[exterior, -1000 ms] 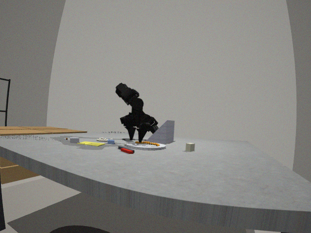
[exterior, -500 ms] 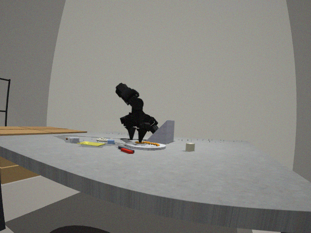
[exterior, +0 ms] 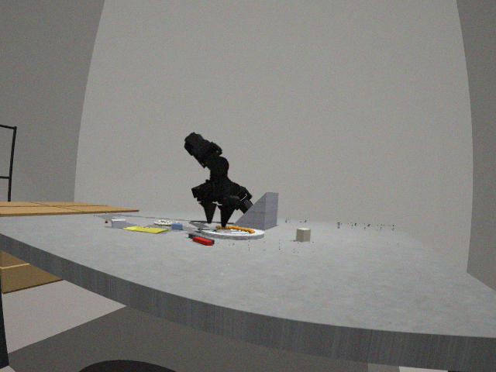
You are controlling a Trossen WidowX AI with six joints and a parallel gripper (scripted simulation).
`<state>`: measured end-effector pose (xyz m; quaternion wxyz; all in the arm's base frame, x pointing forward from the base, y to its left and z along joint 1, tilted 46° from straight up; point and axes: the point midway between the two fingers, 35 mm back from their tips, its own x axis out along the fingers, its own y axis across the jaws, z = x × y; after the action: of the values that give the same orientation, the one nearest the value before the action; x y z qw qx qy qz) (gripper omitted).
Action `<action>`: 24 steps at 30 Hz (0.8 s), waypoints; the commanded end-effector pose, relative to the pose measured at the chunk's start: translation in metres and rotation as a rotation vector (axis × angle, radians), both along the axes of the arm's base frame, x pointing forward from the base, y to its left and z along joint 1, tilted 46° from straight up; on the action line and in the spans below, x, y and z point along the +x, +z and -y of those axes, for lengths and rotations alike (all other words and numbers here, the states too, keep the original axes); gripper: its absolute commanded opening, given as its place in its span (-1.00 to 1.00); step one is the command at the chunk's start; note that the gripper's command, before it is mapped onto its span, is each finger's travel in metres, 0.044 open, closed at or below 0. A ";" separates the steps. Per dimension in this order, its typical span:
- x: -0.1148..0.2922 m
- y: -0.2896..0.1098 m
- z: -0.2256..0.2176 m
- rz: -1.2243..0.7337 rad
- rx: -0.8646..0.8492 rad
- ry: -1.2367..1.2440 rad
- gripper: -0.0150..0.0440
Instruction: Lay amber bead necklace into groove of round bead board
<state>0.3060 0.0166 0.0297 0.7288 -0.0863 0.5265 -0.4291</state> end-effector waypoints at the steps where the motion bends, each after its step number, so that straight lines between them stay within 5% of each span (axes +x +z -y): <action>1: -0.001 -0.001 -0.001 -0.014 0.003 0.008 0.91; 12: -0.004 -0.025 -0.051 -0.846 -0.077 0.829 -0.07; 16: -0.008 -0.035 -0.070 -1.161 -0.112 1.138 -0.08; 24: -0.013 -0.045 -0.087 -1.462 -0.148 1.428 -0.08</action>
<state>0.3028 0.0628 0.0060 0.5750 -0.4588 0.6723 -0.0836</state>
